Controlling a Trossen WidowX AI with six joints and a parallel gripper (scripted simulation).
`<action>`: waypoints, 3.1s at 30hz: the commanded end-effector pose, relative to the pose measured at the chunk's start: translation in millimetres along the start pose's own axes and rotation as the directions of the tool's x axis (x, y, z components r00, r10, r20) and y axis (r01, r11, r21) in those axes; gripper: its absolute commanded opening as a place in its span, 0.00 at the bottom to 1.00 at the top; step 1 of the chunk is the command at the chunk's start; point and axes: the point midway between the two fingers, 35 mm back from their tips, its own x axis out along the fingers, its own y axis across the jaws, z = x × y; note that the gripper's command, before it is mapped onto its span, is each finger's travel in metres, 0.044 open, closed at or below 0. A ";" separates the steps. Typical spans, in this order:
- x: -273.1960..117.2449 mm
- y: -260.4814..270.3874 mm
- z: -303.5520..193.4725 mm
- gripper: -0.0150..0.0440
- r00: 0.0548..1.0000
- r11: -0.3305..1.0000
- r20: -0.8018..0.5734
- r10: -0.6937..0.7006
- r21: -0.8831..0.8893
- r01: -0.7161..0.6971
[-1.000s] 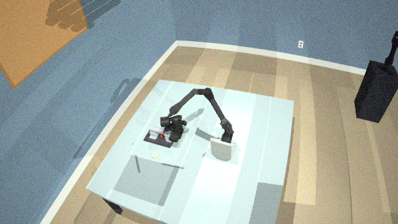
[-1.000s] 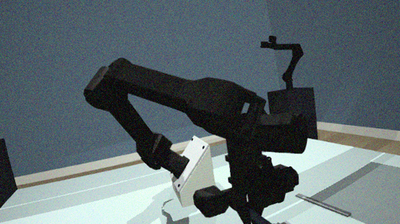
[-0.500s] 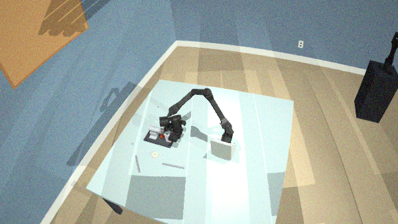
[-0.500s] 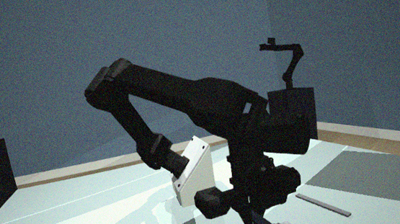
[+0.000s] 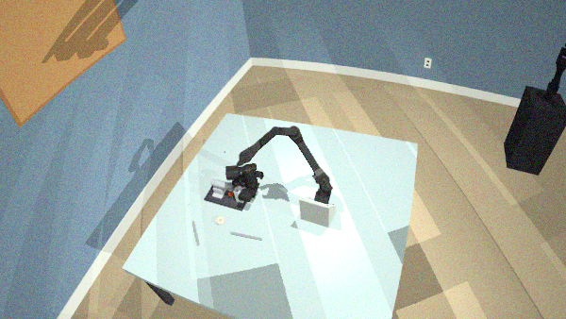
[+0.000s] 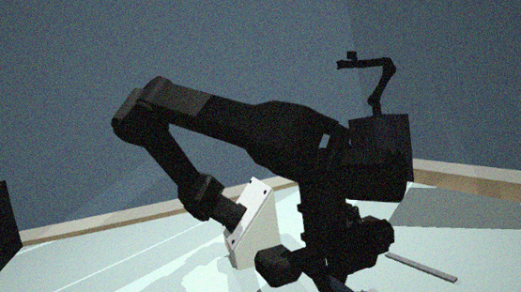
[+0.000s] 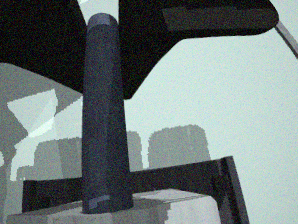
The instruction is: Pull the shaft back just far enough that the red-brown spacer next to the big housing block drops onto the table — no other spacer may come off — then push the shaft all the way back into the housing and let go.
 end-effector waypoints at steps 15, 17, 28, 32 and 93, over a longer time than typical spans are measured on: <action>-1.4 0.4 9.7 0.25 1.000 1.000 0.008 0.005 0.002 -0.005; -1.4 0.4 10.4 0.25 1.000 1.000 0.008 0.005 0.002 -0.005; -1.4 0.3 14.3 0.25 1.000 1.000 0.008 0.005 0.002 -0.005; -1.4 0.3 15.8 0.25 1.000 1.000 0.008 0.005 0.002 -0.005; -1.8 -0.1 37.5 0.25 1.000 1.000 0.009 0.004 0.003 -0.004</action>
